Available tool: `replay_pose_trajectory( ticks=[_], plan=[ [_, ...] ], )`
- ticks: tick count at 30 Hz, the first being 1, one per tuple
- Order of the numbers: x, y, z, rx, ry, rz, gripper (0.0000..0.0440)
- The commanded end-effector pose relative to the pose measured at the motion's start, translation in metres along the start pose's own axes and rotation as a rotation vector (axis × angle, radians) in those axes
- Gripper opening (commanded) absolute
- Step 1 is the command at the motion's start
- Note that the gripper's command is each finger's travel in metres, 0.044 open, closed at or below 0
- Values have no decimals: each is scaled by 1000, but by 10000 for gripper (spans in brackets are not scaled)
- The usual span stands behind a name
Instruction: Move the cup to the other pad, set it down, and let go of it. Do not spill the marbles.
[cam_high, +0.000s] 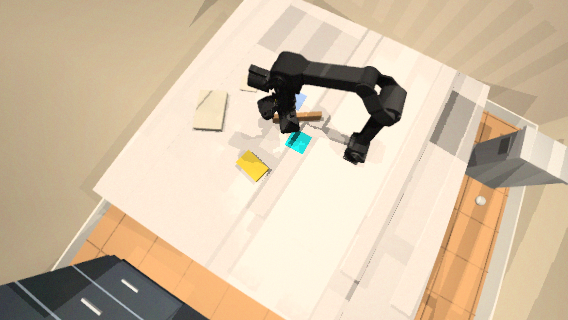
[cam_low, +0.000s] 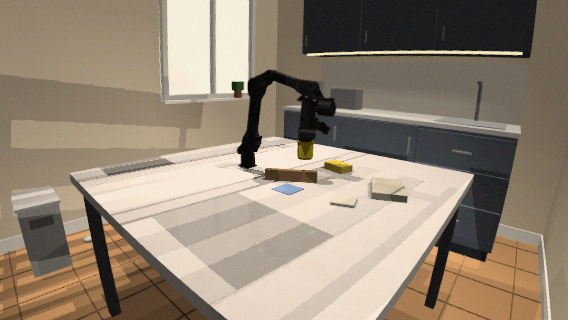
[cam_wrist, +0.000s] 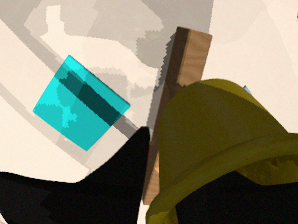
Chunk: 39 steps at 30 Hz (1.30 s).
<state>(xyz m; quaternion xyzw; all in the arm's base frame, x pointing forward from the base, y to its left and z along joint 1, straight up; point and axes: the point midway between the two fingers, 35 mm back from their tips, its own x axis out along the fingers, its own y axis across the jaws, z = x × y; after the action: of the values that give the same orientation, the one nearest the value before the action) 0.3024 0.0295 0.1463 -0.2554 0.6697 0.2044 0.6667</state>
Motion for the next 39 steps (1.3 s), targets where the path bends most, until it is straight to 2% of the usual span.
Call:
replay_pose_trajectory(
  ticks=[1,20,39],
  plan=[
    [-2,9,1,-1,-10,-9,0],
    [2,55,4,-1,-39,-31,0],
    [32,80,-9,59,-49,-40,0]
  ],
)
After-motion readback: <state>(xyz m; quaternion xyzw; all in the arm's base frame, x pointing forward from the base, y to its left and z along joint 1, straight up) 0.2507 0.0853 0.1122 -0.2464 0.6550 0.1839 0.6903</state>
